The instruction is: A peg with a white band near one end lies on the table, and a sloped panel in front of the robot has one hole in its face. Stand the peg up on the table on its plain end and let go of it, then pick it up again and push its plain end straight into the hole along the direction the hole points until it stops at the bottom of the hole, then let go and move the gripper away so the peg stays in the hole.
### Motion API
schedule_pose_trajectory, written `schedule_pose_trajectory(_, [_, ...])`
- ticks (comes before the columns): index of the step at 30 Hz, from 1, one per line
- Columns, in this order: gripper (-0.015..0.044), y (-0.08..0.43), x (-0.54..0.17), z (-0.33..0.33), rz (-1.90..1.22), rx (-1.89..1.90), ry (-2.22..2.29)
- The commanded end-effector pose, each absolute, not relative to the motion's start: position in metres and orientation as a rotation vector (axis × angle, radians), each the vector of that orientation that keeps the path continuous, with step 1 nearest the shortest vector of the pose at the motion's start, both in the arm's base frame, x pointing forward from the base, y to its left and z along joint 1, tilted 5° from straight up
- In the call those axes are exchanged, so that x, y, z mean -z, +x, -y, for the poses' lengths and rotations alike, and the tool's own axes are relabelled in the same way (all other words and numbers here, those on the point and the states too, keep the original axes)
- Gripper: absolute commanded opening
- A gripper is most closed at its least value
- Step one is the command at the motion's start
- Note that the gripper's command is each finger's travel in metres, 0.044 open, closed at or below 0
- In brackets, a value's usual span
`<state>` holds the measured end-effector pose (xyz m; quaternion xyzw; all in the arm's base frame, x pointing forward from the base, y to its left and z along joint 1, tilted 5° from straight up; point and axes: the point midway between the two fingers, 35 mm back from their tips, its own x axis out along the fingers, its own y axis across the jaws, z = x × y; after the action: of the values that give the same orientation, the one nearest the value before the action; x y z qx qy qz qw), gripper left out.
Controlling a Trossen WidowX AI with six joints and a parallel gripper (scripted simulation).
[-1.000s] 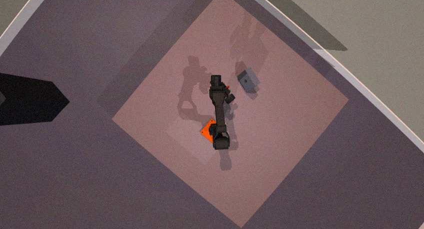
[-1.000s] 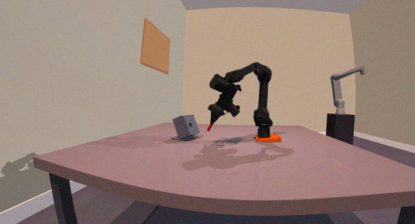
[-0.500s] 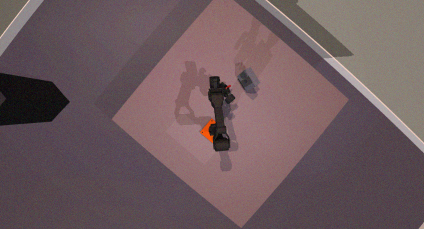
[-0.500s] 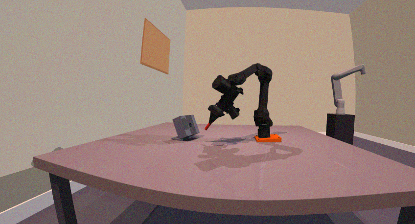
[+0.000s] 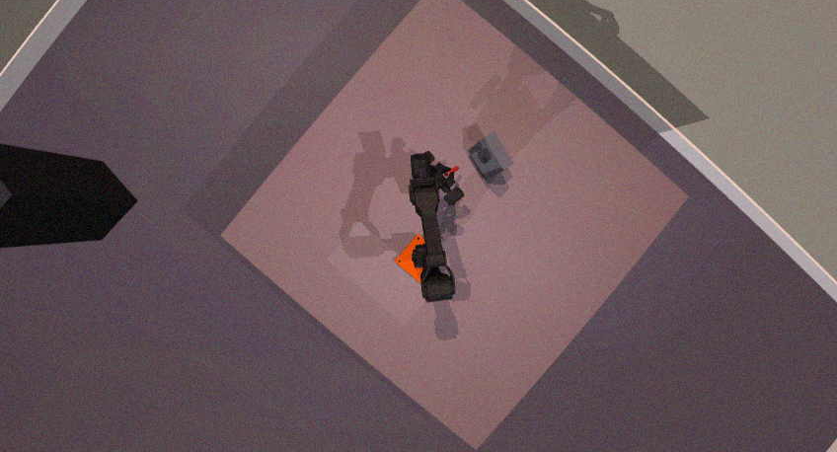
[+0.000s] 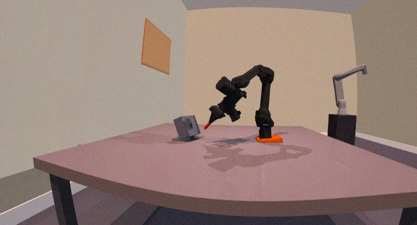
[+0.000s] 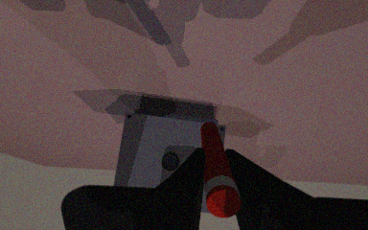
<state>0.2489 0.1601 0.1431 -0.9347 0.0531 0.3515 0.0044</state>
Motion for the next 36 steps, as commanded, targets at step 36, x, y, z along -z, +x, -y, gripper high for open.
schedule_pose_trajectory(36, [0.0, 0.254, -0.149, -0.149, -0.239, -0.721, -3.013])
